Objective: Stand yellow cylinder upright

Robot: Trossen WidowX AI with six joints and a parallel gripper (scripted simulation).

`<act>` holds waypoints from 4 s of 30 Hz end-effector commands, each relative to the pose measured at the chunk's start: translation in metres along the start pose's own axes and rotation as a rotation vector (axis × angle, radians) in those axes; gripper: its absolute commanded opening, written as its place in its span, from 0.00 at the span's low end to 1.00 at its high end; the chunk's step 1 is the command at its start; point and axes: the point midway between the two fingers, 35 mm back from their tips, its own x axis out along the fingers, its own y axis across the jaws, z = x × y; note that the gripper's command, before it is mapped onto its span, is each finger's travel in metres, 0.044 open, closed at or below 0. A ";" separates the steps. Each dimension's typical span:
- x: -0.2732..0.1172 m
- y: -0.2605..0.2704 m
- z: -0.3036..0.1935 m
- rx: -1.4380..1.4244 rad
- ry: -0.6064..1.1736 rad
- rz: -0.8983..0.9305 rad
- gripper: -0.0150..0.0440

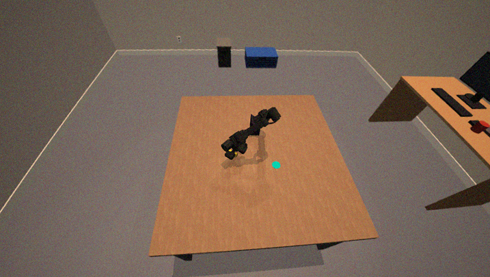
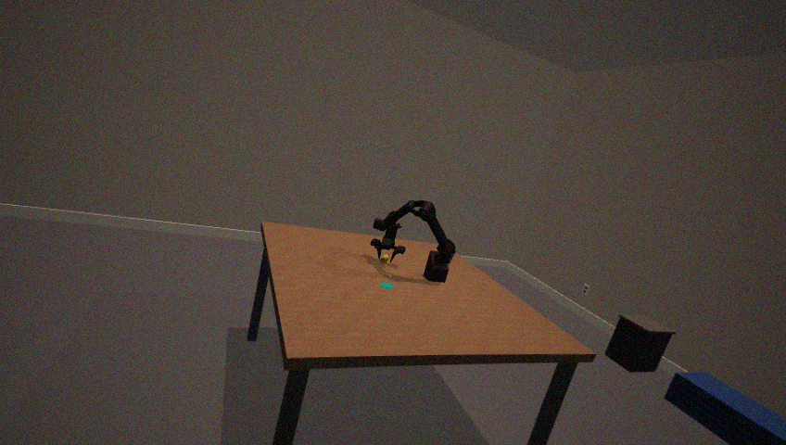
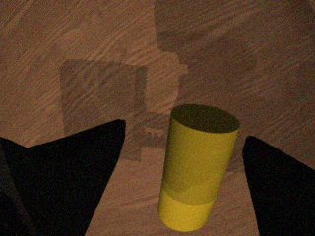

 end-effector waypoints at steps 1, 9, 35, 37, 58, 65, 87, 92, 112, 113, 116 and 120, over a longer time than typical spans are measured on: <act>0.000 -0.004 0.000 0.001 -0.008 -0.024 0.73; 0.000 -0.004 0.000 0.001 -0.008 -0.024 0.43; -0.068 -0.008 -0.002 0.003 -0.003 -0.028 0.43; -0.074 -0.008 -0.002 0.003 -0.002 -0.028 0.43; -0.115 -0.004 0.013 0.077 0.002 -0.030 0.43; -0.119 -0.005 0.033 0.171 0.007 -0.036 0.43; -0.128 -0.002 0.098 0.463 0.009 -0.052 0.43; -0.130 0.001 0.113 0.529 0.008 -0.054 0.43; -0.133 0.018 0.173 0.789 -0.004 -0.056 0.43; -0.133 0.019 0.176 0.801 -0.004 -0.056 0.43; -0.133 0.022 0.185 0.840 -0.007 -0.054 0.43; -0.133 0.028 0.196 0.892 -0.010 -0.052 0.43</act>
